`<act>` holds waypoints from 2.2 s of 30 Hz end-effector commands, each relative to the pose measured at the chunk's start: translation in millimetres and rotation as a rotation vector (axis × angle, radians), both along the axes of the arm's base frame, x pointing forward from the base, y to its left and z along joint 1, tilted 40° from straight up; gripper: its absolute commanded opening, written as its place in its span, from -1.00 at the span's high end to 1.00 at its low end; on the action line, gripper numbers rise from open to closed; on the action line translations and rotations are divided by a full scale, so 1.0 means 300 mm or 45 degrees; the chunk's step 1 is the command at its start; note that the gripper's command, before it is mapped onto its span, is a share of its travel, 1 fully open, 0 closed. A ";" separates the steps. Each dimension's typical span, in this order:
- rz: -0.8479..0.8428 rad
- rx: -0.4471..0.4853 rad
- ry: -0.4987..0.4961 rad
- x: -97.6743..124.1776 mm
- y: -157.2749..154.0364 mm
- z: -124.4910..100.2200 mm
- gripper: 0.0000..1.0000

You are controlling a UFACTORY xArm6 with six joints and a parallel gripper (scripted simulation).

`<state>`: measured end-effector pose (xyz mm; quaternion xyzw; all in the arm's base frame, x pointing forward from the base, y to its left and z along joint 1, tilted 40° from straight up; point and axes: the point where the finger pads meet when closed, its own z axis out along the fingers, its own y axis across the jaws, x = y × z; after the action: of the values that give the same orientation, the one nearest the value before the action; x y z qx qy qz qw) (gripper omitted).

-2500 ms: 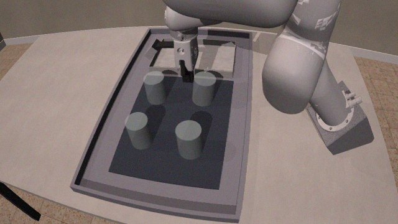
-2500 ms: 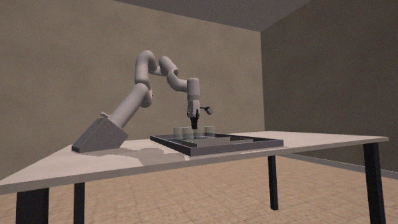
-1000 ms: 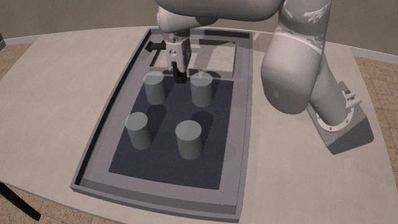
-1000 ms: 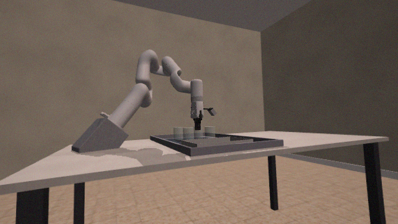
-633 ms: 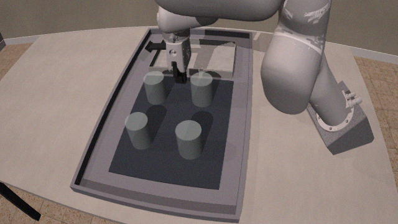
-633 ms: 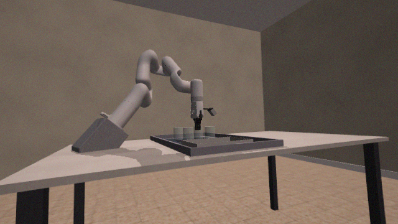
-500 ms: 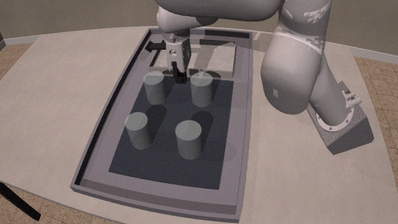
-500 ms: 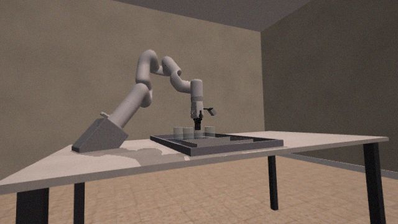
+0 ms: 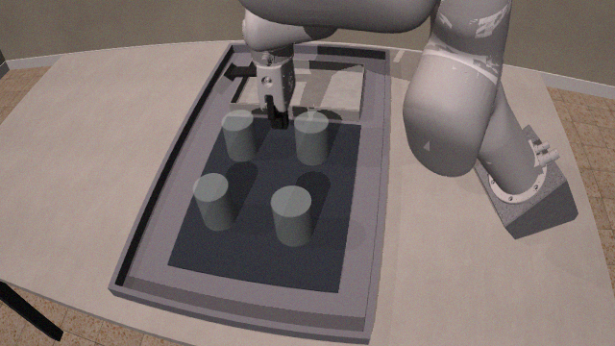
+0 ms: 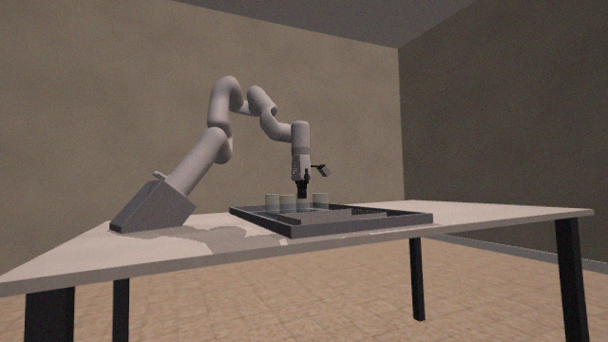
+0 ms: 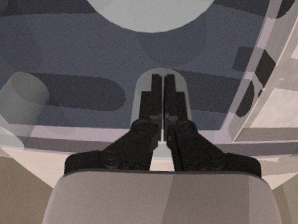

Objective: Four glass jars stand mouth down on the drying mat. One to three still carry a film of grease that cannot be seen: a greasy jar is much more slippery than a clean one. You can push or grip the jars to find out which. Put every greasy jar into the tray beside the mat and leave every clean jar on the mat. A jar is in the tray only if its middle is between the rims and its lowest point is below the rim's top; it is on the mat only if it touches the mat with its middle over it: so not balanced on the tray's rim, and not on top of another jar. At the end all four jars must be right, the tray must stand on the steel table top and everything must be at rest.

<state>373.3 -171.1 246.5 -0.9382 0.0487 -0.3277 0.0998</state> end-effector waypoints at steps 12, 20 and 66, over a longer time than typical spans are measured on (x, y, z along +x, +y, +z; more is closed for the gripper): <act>-0.001 -0.002 -0.003 0.001 -0.002 0.004 1.00; -0.001 -0.002 -0.003 0.001 -0.002 0.004 1.00; -0.001 -0.002 -0.003 -0.107 0.597 0.307 1.00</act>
<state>332.6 5.7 348.6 -0.9360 0.0419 -0.3322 0.1083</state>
